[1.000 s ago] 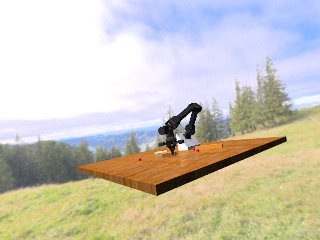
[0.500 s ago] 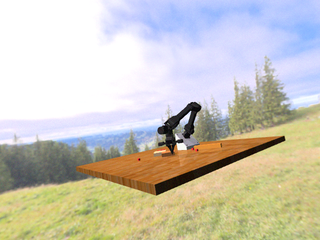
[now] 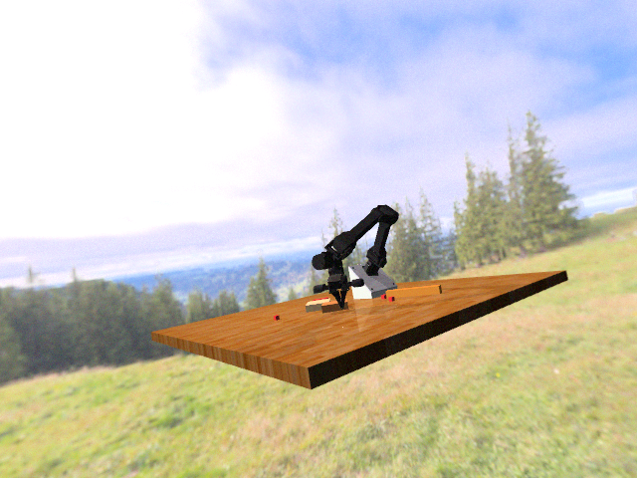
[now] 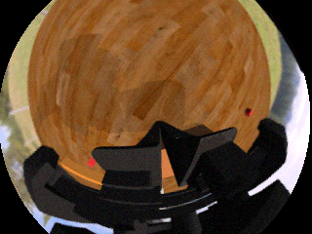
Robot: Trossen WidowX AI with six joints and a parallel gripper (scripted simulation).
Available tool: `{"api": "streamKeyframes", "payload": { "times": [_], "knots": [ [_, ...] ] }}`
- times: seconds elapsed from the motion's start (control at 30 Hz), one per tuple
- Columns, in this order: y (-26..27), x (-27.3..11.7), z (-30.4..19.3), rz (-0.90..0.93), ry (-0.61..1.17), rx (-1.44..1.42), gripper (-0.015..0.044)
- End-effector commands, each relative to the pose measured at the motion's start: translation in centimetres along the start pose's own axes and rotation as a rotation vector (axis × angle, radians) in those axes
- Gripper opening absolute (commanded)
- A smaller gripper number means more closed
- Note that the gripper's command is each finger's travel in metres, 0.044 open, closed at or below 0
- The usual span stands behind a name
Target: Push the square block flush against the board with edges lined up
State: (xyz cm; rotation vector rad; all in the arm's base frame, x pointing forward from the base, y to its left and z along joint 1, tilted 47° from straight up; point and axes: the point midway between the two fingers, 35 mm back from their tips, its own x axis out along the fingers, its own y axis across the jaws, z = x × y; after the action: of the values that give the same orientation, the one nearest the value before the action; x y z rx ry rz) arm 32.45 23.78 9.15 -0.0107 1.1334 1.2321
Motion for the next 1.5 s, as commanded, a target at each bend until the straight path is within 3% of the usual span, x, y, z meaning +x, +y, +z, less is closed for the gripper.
{"api": "streamKeyframes", "payload": {
  "times": [0.0,0.5,0.67,0.83,1.17,1.33,1.47],
  "knots": [
    [0.0,0.2,0.4,-0.001,0.007,0.007,0.0],
    [0.1,0.2,2.8,-0.001,0.005,0.006,0.0],
    [0.1,-5.0,2.6,-0.003,0.007,0.005,0.0],
    [-0.5,-5.3,2.6,-0.018,-0.004,0.007,0.0],
    [-2.8,-5.3,0.4,-0.003,0.009,-0.16,0.0],
    [-2.8,-0.1,0.4,-0.002,0.007,-0.16,0.0],
    [-2.8,0.2,0.3,-0.001,0.007,-0.16,0.0]
  ]
}}
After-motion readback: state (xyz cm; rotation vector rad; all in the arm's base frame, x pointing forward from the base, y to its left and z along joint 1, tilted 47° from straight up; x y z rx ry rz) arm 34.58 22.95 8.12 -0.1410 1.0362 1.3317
